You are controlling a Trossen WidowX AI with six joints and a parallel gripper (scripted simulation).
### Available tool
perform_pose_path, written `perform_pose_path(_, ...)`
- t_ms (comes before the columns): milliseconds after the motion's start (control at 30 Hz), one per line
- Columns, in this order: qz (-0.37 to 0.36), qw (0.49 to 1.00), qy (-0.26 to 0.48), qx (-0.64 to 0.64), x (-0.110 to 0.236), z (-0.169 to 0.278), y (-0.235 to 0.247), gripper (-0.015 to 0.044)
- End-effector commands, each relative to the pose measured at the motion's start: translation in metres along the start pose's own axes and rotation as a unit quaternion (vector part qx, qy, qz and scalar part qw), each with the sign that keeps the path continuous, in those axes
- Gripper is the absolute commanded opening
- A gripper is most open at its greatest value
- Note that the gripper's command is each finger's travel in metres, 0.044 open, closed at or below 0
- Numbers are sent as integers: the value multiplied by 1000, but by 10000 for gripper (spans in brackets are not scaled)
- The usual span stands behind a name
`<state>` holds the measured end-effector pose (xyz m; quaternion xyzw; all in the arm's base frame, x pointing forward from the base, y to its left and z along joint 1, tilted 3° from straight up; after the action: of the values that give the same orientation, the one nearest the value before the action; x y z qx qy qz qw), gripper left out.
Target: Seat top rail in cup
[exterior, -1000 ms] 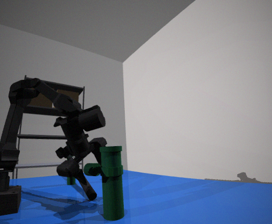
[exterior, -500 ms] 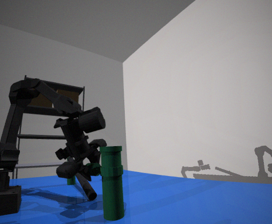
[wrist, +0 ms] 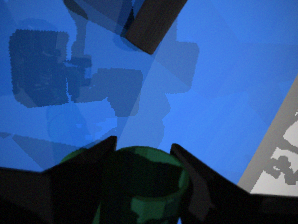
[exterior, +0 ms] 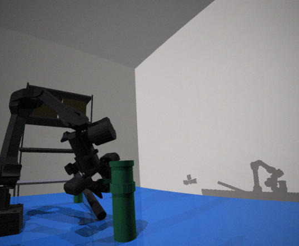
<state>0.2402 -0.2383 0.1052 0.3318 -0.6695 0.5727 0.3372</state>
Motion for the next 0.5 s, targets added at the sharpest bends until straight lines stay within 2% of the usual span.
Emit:
perform_pose_path(0,2,1000,8,-10,-1,0,-2,0)
perform_pose_path(467,9,997,36,-61,-6,-3,-11,0)
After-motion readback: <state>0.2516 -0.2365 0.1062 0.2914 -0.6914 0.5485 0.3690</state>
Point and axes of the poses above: the point midway between the two fingers, 35 mm back from their tips, its own x axis back along the fingers, its own y axis across the jaws, z = x × y, the point moved 2 cm from there along x, back along the fingers, and after that the axes turned 13 degrees about -x, right-handed, at the moved point
